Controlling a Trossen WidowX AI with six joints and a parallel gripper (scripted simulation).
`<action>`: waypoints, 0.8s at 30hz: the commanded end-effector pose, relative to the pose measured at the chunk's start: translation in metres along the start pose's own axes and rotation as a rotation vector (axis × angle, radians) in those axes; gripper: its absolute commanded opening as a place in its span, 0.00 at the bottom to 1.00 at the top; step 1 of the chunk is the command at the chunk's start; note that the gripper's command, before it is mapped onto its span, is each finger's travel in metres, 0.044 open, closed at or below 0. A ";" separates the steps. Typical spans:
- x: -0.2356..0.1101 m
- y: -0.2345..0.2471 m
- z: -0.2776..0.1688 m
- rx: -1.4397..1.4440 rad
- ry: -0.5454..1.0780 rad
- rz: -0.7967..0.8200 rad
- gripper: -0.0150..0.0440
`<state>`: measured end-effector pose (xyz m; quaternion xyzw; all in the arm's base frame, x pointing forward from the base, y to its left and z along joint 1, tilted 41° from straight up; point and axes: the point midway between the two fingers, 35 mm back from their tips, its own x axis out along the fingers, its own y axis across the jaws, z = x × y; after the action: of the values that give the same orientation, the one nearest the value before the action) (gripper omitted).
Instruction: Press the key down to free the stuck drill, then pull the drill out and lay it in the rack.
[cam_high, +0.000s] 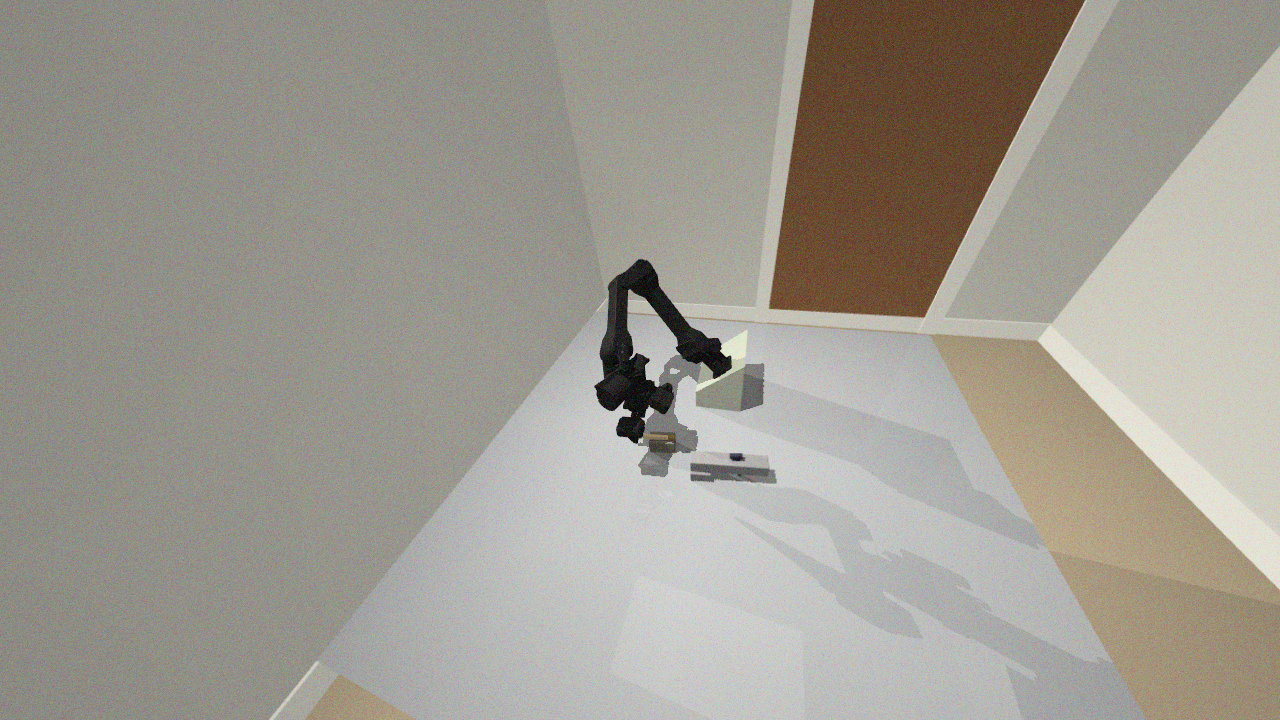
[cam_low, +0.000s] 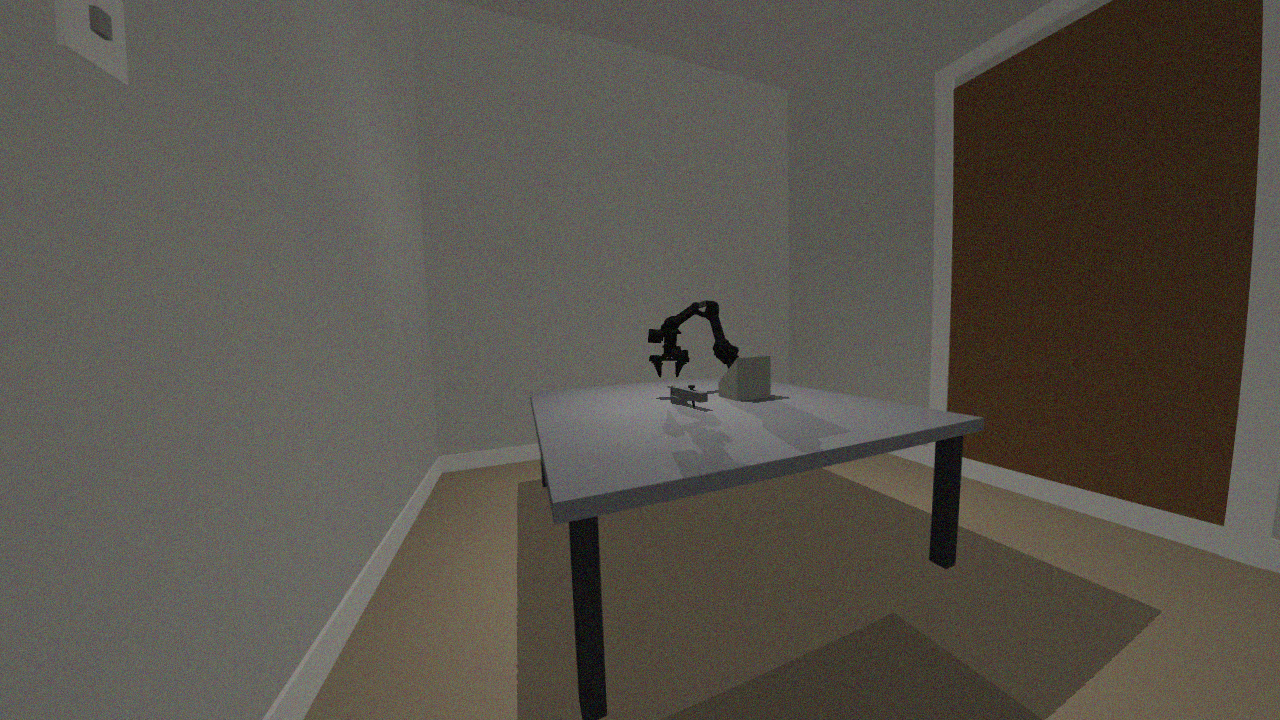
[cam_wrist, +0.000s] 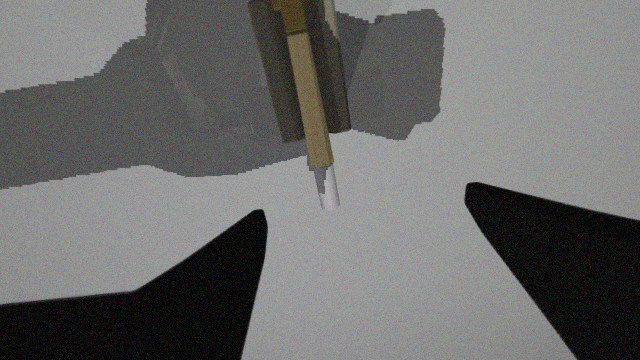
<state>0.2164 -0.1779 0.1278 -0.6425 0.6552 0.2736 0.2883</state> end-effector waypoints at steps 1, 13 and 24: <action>-0.022 -0.028 0.001 0.168 0.029 -0.156 1.00; -0.182 -0.119 0.017 1.189 -0.460 -0.833 1.00; -0.332 -0.109 0.021 1.788 -1.460 -0.907 1.00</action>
<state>0.3414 0.0225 0.3075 -0.2787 0.1360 -0.1396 0.9404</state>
